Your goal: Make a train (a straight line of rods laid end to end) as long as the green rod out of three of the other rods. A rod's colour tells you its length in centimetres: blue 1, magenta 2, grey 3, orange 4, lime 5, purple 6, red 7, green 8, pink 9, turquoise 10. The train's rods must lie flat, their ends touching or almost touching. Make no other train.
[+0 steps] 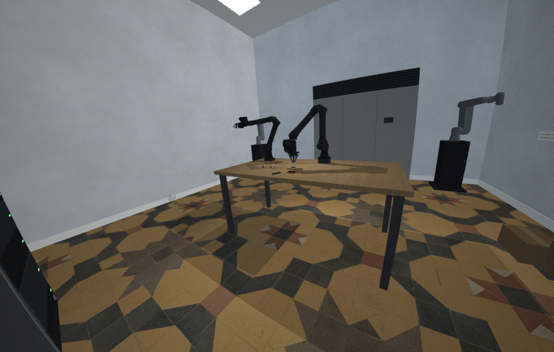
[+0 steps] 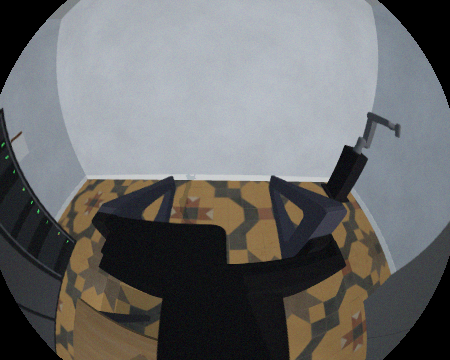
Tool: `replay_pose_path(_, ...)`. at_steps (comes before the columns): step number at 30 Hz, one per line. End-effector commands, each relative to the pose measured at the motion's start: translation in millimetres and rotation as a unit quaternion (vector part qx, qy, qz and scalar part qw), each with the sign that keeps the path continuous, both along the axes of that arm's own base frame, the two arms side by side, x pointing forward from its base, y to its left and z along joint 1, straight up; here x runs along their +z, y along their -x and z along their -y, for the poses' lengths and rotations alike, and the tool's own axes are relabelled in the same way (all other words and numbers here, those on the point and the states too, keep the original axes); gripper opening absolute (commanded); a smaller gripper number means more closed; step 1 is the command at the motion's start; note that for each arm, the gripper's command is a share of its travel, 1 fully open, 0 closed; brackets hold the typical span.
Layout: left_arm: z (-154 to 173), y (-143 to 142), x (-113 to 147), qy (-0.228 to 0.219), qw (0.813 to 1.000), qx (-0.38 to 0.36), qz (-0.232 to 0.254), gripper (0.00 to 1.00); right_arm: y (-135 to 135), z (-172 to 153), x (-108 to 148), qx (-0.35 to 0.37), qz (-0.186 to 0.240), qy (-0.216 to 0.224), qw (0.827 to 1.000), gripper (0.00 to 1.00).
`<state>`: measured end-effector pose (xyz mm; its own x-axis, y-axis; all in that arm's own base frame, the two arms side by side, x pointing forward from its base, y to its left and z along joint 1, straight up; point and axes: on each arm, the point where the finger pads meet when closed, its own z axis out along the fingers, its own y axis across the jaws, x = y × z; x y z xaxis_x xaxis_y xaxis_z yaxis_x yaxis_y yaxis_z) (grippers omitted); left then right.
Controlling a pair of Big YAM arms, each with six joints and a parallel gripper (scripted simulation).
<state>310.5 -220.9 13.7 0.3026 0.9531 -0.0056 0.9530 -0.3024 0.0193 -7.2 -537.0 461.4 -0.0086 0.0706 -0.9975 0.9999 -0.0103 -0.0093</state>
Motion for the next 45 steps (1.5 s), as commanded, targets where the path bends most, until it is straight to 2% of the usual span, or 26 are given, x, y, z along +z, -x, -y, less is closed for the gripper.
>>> replay_pose_path(1,15.5,-12.8,22.6,0.01,1.0,-0.001,0.012,0.23,5.5,7.7,39.1,-0.006,0.004,0.035,0.999,1.0)
replay_pose_path(8,15.6,-12.8,58.0,0.013,1.0,-0.001,0.017,0.23,5.5,7.7,39.1,-0.006,0.004,0.035,0.999,1.0)
replay_pose_path(11,14.2,-11.0,50.0,0.003,1.0,-0.001,0.003,0.23,5.5,7.7,39.1,-0.006,0.004,0.035,0.999,1.0)
replay_pose_path(12,5.2,1.4,39.7,-0.007,1.0,-0.001,-0.011,0.23,5.5,7.7,39.1,-0.006,0.004,0.035,0.999,1.0)
replay_pose_path(14,2.8,4.7,37.4,-0.009,1.0,-0.001,-0.014,0.23,5.5,7.7,39.1,-0.006,0.004,0.035,0.999,1.0)
replay_pose_path(15,4.0,3.0,40.5,-0.005,1.0,-0.001,-0.008,1.0,5.5,7.7,39.1,-0.006,0.004,0.035,0.999,1.0)
replay_pose_path(38,5.8,0.8,43.0,-0.001,1.0,0.001,-0.003,1.0,5.5,7.7,39.1,-0.006,0.004,0.035,0.999,1.0)
replay_pose_path(42,17.8,-13.1,51.1,0.006,1.0,0.01,0.006,1.0,5.5,7.7,39.1,-0.006,0.004,0.035,0.999,1.0)
replay_pose_path(45,20.8,-13.2,51.4,0.004,0.999,0.032,0.003,1.0,5.5,7.7,39.1,-0.006,0.004,0.035,0.999,1.0)
